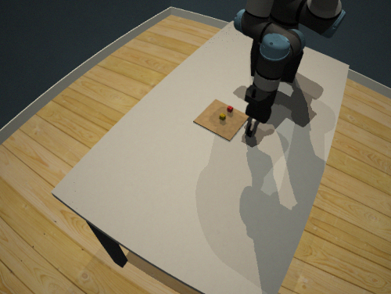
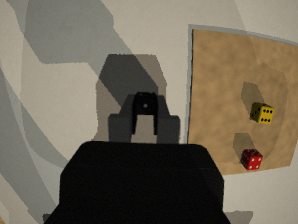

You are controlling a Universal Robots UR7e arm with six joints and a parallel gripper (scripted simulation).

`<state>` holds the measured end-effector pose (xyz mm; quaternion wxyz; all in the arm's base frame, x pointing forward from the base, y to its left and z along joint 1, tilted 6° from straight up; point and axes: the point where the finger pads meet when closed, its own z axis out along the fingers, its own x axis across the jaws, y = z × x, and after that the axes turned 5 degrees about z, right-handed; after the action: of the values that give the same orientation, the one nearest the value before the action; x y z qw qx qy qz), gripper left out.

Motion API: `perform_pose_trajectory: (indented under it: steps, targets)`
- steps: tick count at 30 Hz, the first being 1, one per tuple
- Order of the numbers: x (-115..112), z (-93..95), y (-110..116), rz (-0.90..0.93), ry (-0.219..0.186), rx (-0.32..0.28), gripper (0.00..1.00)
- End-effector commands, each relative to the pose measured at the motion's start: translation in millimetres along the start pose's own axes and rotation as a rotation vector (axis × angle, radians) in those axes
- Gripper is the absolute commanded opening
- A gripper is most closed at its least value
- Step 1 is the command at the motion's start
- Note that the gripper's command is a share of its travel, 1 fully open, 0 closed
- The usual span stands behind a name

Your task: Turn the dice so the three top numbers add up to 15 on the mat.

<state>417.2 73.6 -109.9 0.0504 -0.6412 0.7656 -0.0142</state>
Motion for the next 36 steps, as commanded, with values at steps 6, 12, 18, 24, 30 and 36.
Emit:
perform_pose_trajectory:
  steps: [6, 12, 18, 24, 30, 36]
  targets:
    - [0, 0.0, -2, -0.001, 0.001, 0.003, 0.34]
    - [0, -0.4, -2, -0.001, 0.001, 0.003, 0.34]
    - [0, -3.1, -2, -0.001, 0.001, 0.003, 0.34]
    - [0, -13.4, -2, -0.001, 0.001, 0.003, 0.34]
    - [0, -30.8, -2, -0.001, 0.001, 0.003, 0.34]
    - [0, -45.0, -2, -0.001, 0.001, 0.003, 0.34]
